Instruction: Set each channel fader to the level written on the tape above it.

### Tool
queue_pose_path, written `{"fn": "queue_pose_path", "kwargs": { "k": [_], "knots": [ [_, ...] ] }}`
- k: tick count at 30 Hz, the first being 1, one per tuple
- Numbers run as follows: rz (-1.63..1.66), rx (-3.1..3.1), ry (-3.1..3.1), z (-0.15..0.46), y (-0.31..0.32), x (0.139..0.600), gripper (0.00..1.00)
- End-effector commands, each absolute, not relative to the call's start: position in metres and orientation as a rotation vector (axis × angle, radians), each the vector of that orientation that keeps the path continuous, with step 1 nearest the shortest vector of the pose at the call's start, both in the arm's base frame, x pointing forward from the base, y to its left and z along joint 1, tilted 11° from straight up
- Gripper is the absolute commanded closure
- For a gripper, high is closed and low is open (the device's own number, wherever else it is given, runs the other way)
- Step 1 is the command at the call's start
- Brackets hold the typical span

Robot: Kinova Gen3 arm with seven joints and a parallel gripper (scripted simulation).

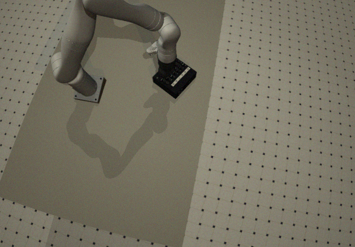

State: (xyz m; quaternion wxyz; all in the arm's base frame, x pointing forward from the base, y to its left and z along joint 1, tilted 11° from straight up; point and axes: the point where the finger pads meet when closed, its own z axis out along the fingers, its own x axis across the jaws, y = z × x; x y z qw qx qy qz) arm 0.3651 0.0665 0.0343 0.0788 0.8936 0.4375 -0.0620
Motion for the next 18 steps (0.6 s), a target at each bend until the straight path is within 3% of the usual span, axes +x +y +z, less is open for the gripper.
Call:
{"fn": "queue_pose_path", "kwargs": {
  "k": [1,18],
  "knots": [
    [-0.162,2.674,1.31,0.046,0.07,0.37,1.0],
    [-0.162,2.674,1.31,0.06,0.073,0.37,1.0]
  ]
}}
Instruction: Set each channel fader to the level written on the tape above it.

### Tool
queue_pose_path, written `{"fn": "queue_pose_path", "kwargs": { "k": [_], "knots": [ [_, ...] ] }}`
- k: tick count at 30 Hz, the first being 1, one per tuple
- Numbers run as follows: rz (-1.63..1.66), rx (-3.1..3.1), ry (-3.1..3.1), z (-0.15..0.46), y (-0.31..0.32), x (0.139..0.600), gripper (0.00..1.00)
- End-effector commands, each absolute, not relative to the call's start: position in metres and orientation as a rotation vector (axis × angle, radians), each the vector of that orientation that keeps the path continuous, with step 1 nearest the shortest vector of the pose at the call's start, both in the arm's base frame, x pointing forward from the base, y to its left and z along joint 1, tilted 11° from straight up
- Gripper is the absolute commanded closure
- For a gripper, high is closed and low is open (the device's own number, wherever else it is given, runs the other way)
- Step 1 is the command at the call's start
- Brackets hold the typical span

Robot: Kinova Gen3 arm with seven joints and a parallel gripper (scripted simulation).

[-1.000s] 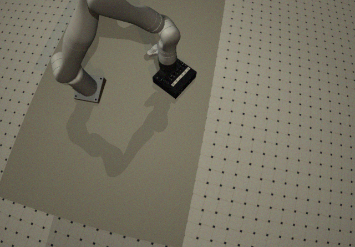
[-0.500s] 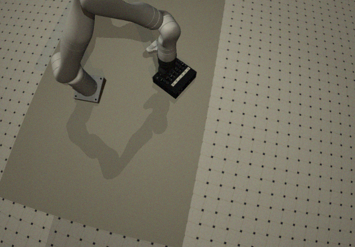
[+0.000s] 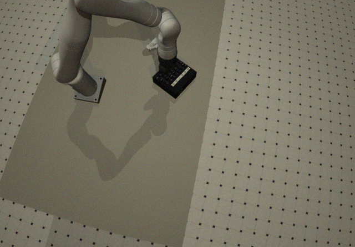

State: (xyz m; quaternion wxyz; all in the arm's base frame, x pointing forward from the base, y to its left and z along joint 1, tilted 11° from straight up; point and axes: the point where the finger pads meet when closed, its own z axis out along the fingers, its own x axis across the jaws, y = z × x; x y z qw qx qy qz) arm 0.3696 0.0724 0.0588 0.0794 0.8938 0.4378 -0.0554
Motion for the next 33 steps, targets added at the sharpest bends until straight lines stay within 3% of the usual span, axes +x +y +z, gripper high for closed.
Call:
{"fn": "queue_pose_path", "kwargs": {
  "k": [1,6,7,33],
  "knots": [
    [-0.162,2.674,1.31,0.06,0.073,0.37,1.0],
    [-0.162,2.674,1.31,0.06,0.073,0.37,1.0],
    [-0.162,2.674,1.31,0.06,0.073,0.37,0.0],
    [-0.162,2.674,1.31,0.136,0.088,0.372,0.0]
  ]
}}
